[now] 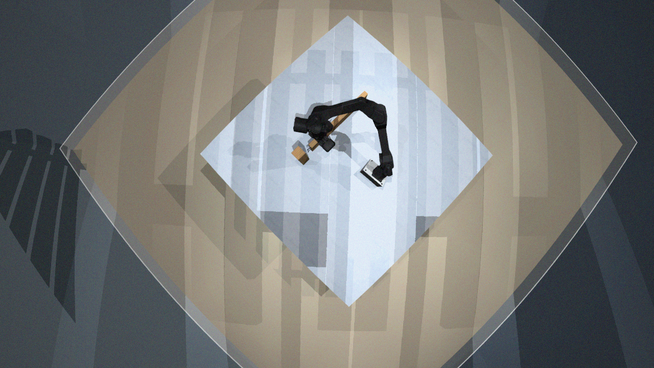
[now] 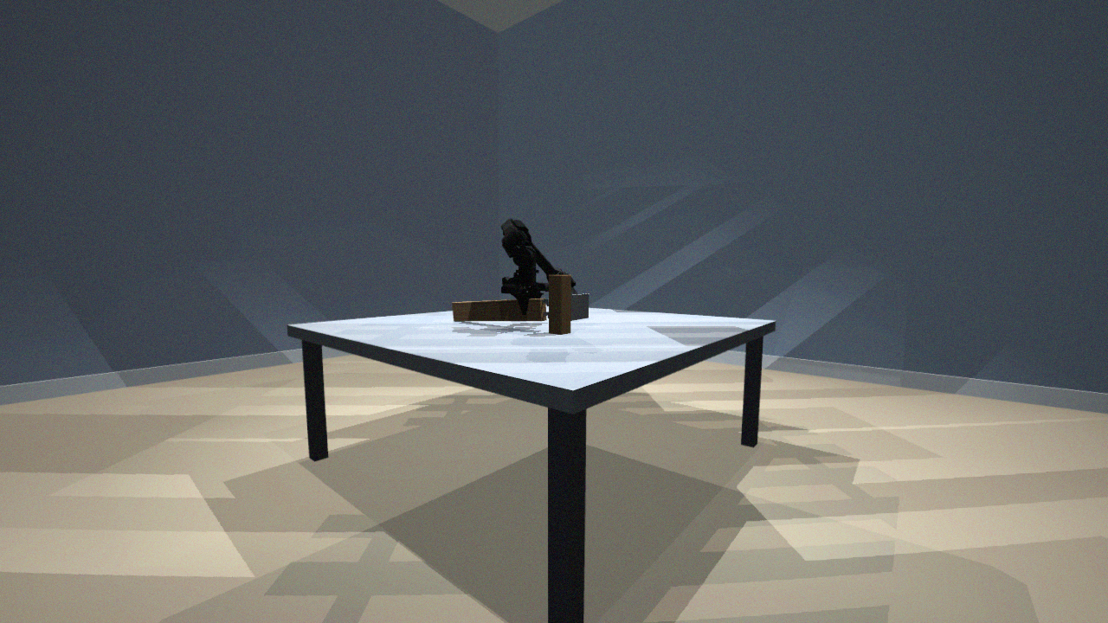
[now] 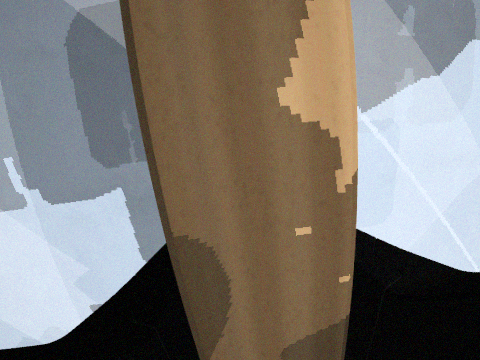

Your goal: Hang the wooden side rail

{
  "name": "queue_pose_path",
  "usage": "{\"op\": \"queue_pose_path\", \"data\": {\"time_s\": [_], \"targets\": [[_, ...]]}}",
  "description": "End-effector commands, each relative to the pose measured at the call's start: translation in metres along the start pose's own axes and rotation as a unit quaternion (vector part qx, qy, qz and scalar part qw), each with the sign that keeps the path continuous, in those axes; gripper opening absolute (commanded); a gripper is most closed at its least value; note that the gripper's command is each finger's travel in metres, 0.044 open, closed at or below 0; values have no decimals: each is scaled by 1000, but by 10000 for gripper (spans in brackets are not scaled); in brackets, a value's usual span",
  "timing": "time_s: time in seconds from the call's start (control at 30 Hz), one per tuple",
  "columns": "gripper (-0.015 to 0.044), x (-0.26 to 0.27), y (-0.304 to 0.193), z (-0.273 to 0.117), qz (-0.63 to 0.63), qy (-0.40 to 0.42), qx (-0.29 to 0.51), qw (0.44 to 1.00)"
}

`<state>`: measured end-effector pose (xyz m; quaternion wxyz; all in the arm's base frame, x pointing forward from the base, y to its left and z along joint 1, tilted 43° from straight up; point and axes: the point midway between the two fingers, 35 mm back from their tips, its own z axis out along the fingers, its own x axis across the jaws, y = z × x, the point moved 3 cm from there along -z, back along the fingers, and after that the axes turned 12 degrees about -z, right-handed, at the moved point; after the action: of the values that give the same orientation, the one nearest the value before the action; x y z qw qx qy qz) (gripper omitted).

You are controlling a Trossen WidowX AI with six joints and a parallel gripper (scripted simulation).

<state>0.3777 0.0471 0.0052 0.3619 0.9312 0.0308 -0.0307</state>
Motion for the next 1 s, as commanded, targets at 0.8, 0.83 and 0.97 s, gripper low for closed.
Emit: {"op": "queue_pose_path", "data": {"time_s": [0.8,0.83,0.97], "targets": [[0,1,-6,-3,1,5,3,1000],[0,1,-6,-3,1,5,3,1000],[0,1,-6,-3,1,5,3,1000]]}}
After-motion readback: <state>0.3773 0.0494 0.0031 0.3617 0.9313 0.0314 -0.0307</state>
